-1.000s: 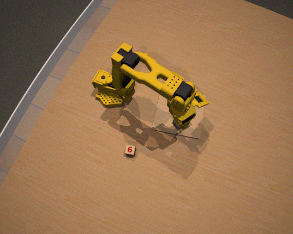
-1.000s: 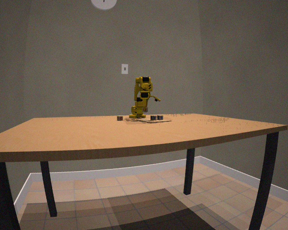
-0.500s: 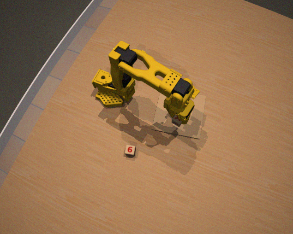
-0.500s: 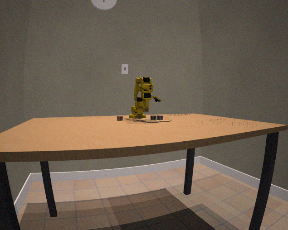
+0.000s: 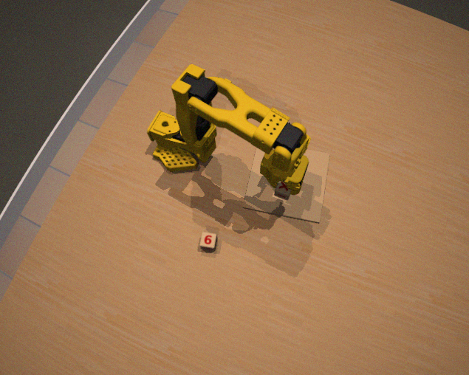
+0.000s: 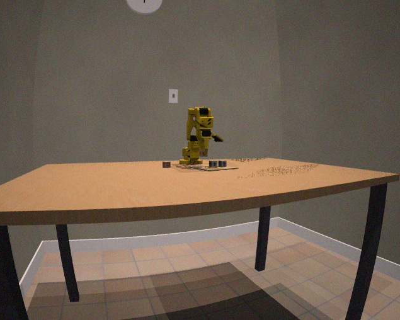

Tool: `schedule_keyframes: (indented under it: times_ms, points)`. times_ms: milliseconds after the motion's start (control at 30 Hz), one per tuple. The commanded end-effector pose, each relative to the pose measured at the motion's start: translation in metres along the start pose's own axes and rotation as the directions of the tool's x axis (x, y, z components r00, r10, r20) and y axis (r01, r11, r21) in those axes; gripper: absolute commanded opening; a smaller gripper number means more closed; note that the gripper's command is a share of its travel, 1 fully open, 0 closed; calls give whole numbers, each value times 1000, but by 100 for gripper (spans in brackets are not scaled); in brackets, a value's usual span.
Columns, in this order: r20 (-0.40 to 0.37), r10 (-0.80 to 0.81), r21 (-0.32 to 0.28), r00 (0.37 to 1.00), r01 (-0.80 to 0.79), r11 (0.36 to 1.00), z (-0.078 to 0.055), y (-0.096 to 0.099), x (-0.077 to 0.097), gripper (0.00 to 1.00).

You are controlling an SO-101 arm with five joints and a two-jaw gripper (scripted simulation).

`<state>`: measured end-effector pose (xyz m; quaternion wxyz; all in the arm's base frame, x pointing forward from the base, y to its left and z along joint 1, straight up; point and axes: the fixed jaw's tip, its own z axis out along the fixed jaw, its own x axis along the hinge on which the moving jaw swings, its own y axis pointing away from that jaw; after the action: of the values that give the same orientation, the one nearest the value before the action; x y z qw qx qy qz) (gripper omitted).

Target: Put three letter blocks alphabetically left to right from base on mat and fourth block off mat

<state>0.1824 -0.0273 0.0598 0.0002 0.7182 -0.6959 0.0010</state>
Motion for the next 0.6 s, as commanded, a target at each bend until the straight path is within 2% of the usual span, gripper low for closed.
schedule_keyframes:
  times_ms: [0, 567]
  points:
    - [-11, -30, 63, 999, 31, 998, -9, -6, 0, 0]
    - [-11, -60, 58, 998, 61, 996, -7, -5, -1, 0]
